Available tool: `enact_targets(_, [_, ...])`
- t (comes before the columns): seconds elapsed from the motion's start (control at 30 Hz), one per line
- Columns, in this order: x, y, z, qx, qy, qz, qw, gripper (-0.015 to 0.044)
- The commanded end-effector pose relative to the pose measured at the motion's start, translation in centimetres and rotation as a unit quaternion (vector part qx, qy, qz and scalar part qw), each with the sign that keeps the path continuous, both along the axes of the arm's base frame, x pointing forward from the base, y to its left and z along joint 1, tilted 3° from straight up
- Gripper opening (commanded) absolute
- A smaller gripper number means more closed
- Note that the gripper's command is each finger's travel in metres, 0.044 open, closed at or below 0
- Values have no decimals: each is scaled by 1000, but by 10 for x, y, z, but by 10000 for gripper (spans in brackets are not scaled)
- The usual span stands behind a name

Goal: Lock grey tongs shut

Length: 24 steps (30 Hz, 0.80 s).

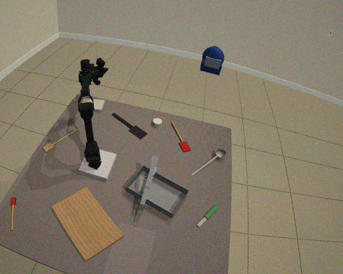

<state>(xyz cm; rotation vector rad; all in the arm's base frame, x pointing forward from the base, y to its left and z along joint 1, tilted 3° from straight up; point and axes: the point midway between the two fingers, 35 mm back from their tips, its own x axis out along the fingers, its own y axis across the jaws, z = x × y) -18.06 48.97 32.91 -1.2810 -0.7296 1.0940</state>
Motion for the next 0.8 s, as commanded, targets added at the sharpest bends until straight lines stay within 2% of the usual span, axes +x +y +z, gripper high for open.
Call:
enact_targets(0.0, [58,14,-6,0,55,-48,997,-150])
enact_targets(0.2, [141,23,-19,3,133,-122,984,-150])
enact_targets(0.4, [244,13,-36,9,211,-221,952,-150])
enact_targets(0.57, [324,-16,-41,22,254,-296,920,-150])
enact_targets(0.77, [412,-74,-49,50,311,-392,864,-150])
